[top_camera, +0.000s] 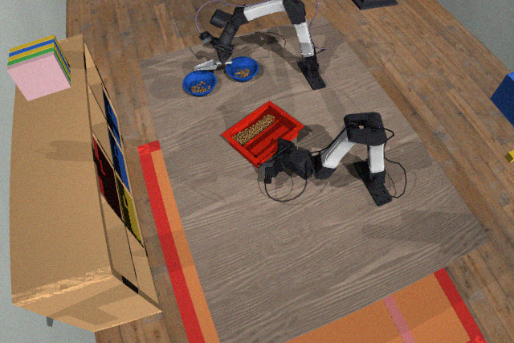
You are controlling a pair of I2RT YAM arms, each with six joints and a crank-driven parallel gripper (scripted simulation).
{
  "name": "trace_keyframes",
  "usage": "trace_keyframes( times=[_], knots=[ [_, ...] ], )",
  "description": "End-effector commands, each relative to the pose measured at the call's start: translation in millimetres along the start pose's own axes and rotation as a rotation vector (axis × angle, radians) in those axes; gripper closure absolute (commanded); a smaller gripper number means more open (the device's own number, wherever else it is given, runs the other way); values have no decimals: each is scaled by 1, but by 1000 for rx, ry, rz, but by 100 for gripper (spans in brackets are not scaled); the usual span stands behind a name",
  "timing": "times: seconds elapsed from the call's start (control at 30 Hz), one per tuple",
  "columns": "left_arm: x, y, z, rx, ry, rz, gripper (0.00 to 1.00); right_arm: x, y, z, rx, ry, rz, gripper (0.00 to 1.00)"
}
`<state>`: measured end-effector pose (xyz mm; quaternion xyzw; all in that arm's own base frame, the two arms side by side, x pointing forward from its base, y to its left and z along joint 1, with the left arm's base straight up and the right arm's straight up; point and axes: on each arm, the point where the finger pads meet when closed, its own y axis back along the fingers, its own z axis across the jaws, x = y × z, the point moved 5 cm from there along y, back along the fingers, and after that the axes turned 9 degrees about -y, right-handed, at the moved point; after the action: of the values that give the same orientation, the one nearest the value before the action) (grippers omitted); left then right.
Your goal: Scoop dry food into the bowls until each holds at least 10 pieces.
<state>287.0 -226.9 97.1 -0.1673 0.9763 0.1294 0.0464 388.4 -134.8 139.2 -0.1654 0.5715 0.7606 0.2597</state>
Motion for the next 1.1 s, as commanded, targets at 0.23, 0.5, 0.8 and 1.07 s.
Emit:
trace_keyframes(
  times=[0.23, 0.5, 0.8, 1.07],
  knots=[
    [-5, 3, -2, 49, -47, -21, 73, -23, 16, 9, -2, 47, -97, 100],
    [-6, 2, 6, 50, -51, -25, 73, -23, 16, 9, -2, 47, -97, 100],
    [-3, 4, 14, 46, -50, -25, 73, -23, 16, 9, -2, 46, -97, 100],
    [-3, 5, 14, 57, -68, -31, 73, -23, 16, 9, -2, 46, -97, 100]
  ],
)
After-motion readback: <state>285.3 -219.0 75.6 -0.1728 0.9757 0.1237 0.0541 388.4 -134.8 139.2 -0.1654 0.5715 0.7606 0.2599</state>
